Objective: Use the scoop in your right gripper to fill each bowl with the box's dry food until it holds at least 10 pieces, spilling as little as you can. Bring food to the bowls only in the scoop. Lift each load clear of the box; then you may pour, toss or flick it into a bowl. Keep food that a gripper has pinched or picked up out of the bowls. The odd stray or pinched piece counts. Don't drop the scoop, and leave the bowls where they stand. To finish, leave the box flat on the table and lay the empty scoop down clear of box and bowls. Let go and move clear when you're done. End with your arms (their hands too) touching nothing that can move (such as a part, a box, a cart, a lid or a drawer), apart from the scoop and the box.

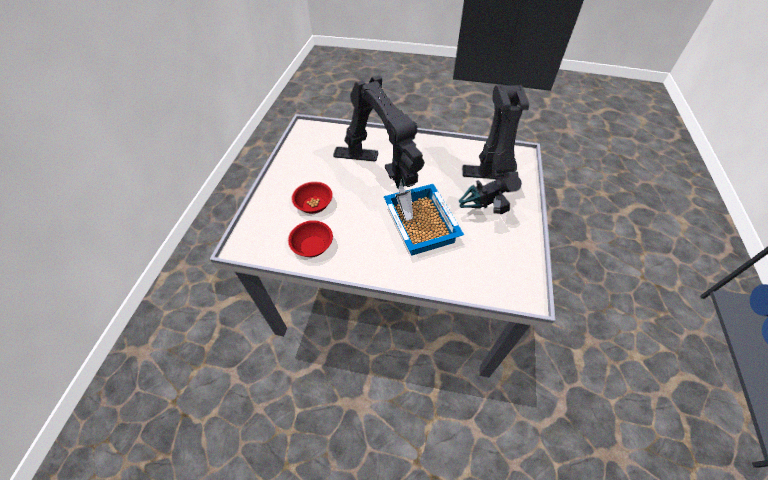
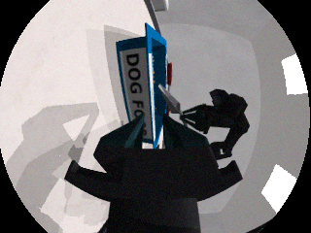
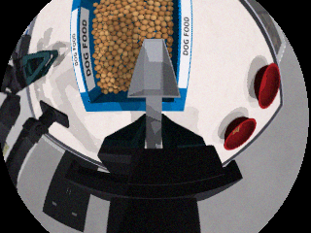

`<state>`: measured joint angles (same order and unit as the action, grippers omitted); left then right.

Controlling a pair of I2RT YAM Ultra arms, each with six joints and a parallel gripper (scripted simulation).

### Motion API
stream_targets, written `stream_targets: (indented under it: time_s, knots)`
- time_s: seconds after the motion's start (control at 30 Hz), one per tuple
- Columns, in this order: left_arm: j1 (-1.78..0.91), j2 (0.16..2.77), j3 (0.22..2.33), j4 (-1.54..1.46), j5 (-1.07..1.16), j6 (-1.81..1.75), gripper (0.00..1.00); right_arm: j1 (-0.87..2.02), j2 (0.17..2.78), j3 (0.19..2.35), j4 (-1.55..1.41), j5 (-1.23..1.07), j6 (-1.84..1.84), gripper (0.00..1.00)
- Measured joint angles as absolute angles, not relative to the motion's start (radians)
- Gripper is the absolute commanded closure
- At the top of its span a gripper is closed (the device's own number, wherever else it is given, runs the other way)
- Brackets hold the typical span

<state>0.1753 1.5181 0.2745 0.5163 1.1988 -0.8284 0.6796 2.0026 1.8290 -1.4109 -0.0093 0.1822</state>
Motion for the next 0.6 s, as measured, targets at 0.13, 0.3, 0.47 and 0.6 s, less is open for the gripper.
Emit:
stream_targets:
  time_s: [0.13, 0.3, 0.47, 0.6]
  knots:
    - [0.182, 1.549, 0.234, 0.586, 1.232, -0.870, 0.74, 0.680, 2.003, 1.829, -1.411, -0.009, 0.182, 1.00]
    - [0.175, 1.579, 0.209, 0.618, 1.225, -0.903, 0.74, 0.680, 2.003, 1.829, -1.411, -0.009, 0.182, 1.00]
    - [0.163, 1.592, 0.210, 0.652, 1.216, -0.928, 0.74, 0.680, 2.003, 1.829, -1.411, -0.009, 0.182, 1.00]
    - [0.155, 1.599, 0.208, 0.682, 1.211, -0.944, 0.74, 0.680, 2.003, 1.829, -1.411, -0.009, 0.182, 1.00]
